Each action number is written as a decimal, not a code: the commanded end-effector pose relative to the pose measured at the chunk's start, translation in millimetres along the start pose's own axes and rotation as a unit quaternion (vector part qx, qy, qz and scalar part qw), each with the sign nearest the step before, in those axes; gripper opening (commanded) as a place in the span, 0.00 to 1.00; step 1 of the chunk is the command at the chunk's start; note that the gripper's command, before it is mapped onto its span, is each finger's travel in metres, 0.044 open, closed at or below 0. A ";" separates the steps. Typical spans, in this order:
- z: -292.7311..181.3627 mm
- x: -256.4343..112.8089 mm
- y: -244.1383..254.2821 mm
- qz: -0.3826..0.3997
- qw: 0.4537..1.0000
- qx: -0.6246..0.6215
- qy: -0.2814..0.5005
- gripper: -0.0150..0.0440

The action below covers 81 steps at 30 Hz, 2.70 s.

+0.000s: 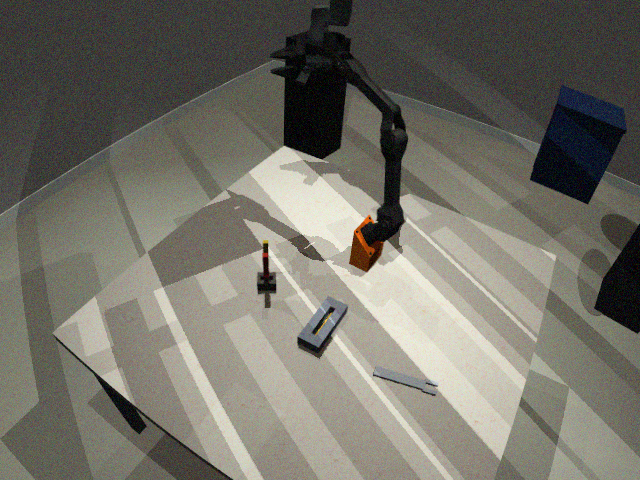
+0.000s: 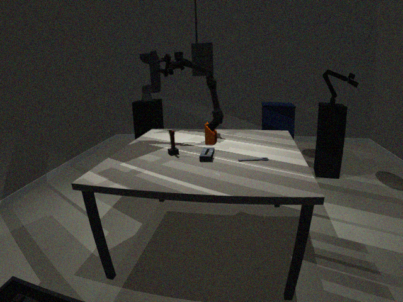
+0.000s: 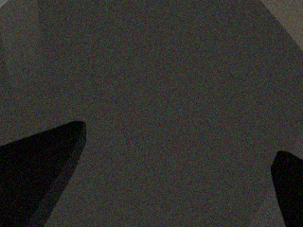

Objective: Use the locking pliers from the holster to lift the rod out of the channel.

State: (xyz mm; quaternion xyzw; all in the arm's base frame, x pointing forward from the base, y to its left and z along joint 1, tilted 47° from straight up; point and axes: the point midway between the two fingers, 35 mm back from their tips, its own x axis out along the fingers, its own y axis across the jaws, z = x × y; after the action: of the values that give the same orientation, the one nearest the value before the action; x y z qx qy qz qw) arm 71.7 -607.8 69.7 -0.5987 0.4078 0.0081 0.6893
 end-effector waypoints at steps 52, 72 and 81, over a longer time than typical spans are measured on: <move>628.0 -272.0 -157.2 -0.023 0.679 0.598 -0.425 1.00; 600.9 -128.1 79.2 0.524 0.541 0.640 0.151 1.00; 585.7 -148.9 112.6 0.637 0.329 0.621 0.315 1.00</move>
State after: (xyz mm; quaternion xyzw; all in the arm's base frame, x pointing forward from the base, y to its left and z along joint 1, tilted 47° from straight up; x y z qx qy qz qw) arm 253.9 -20.1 34.0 0.3989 0.7059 0.0103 0.5852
